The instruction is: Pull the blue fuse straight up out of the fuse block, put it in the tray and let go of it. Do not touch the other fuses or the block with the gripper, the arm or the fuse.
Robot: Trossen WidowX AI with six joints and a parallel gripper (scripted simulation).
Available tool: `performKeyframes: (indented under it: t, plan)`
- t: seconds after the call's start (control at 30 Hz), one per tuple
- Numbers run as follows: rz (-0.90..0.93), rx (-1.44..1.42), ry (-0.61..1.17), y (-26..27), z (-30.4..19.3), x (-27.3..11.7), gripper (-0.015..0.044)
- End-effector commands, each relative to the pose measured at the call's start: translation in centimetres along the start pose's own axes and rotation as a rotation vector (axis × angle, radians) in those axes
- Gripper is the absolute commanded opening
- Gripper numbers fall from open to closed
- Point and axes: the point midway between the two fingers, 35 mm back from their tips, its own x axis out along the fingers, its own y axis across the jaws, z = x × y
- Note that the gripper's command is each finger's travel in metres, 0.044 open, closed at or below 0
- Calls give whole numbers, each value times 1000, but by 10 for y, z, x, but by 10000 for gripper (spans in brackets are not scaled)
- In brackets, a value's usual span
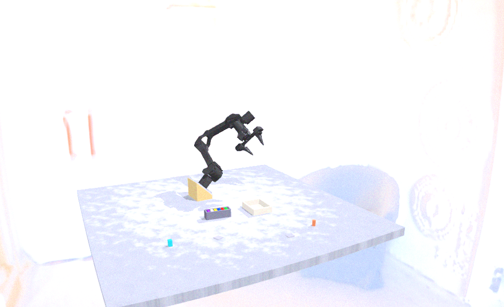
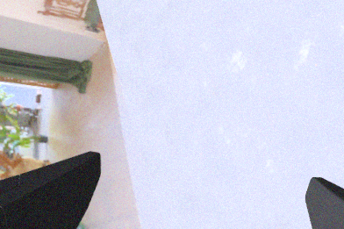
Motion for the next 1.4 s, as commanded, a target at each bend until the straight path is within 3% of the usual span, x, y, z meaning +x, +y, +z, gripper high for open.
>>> performKeyframes:
  t: [0.0, 0.4, 0.6, 0.9, 1.37]
  plan:
    - [-3, -2, -3, 0, 1, 1, 374]
    - [-338, -265, -139, 27, 101, 99, 63]
    - [-520, -393, -100, 22, 173, 139, 63]
    - [-687, -516, 46, -15, 268, 168, 63]
    - [-721, -648, 393, -129, 385, 171, 63]
